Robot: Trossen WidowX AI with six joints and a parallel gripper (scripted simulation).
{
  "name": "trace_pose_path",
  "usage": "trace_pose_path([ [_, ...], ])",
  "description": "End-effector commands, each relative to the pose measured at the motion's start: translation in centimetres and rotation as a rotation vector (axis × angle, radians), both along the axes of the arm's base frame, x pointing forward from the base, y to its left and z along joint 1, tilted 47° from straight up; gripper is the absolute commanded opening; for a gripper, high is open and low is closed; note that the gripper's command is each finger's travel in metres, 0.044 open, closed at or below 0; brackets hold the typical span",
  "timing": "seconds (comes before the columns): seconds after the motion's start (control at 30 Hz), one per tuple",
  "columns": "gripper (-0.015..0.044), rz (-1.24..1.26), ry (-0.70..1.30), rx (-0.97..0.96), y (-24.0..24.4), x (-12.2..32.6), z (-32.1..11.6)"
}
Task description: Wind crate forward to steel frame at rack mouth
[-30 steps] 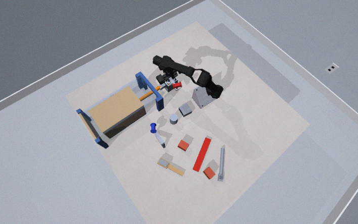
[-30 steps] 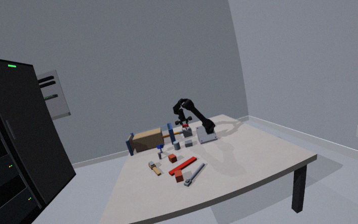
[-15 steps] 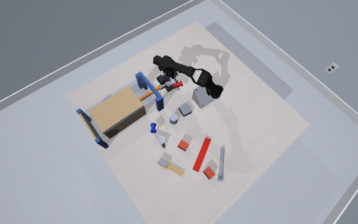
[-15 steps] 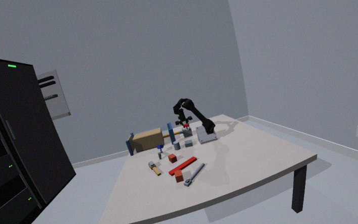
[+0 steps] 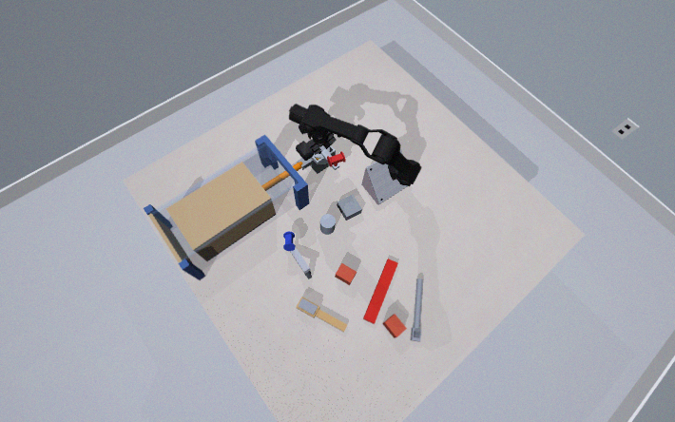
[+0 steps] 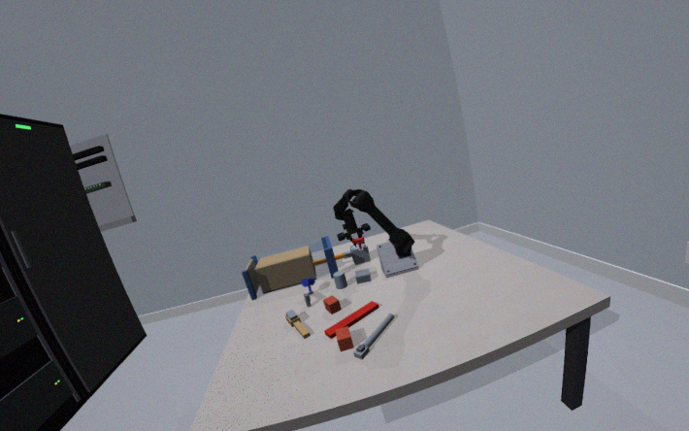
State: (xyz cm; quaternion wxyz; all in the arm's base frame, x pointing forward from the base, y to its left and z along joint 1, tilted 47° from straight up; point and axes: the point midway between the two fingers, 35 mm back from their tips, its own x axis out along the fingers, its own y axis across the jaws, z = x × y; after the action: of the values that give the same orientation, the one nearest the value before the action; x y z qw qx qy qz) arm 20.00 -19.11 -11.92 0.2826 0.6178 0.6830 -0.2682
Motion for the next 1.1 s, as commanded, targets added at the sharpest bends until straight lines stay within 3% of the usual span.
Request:
trace_pose_path([
  [0.0, 0.0000, -0.003, 0.017, -0.005, 0.11, -0.09, -0.46],
  [0.63, 0.0000, -0.027, 0.041, -0.004, 0.07, -0.01, -0.41],
  [1.07, 0.0341, -0.036, 0.035, -0.004, -0.05, 0.14, 0.05],
])
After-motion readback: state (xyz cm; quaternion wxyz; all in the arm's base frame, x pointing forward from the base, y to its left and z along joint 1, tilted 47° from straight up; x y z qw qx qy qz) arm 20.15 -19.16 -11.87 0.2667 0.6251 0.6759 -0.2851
